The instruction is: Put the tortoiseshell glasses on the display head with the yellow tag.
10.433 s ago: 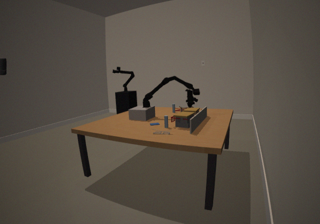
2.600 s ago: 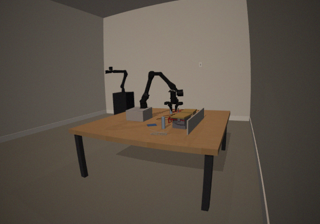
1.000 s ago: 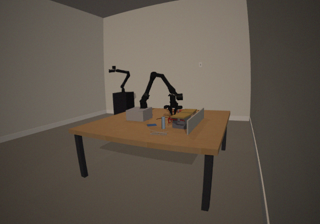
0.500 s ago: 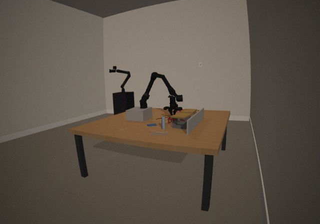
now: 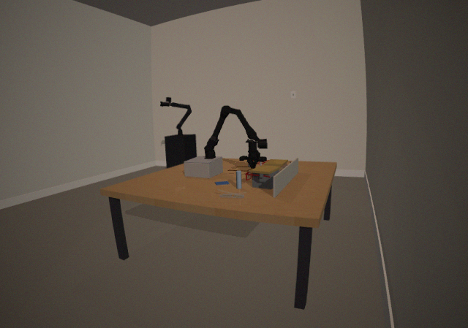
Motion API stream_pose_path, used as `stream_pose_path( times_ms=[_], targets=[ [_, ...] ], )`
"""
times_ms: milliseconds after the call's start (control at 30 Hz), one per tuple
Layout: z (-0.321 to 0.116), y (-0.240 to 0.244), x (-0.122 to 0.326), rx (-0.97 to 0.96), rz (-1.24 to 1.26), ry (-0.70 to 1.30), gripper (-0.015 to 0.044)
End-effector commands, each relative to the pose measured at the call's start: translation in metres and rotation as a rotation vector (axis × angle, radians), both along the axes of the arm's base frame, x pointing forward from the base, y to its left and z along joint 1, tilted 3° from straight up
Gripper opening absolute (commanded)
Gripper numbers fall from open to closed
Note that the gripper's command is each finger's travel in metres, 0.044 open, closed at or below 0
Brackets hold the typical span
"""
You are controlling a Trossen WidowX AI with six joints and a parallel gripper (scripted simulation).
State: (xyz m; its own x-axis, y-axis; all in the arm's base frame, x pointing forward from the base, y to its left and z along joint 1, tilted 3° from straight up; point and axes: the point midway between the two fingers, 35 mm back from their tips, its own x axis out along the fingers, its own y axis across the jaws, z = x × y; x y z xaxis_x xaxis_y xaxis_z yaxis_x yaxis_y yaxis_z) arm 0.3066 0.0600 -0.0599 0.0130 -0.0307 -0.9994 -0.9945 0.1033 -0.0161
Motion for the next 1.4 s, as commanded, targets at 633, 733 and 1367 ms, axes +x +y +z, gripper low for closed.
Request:
stream_pose_path(
  times_ms=[633, 733, 1367],
  targets=[
    [0.100, 0.004, 0.006, -0.006, 0.001, 0.002, 0.0000],
    [0.101, 0.006, 0.005, -0.011, 0.020, 0.003, 0.0000],
    [0.113, 0.058, -0.047, -0.207, 0.693, 0.069, 0.0000]
  ],
)
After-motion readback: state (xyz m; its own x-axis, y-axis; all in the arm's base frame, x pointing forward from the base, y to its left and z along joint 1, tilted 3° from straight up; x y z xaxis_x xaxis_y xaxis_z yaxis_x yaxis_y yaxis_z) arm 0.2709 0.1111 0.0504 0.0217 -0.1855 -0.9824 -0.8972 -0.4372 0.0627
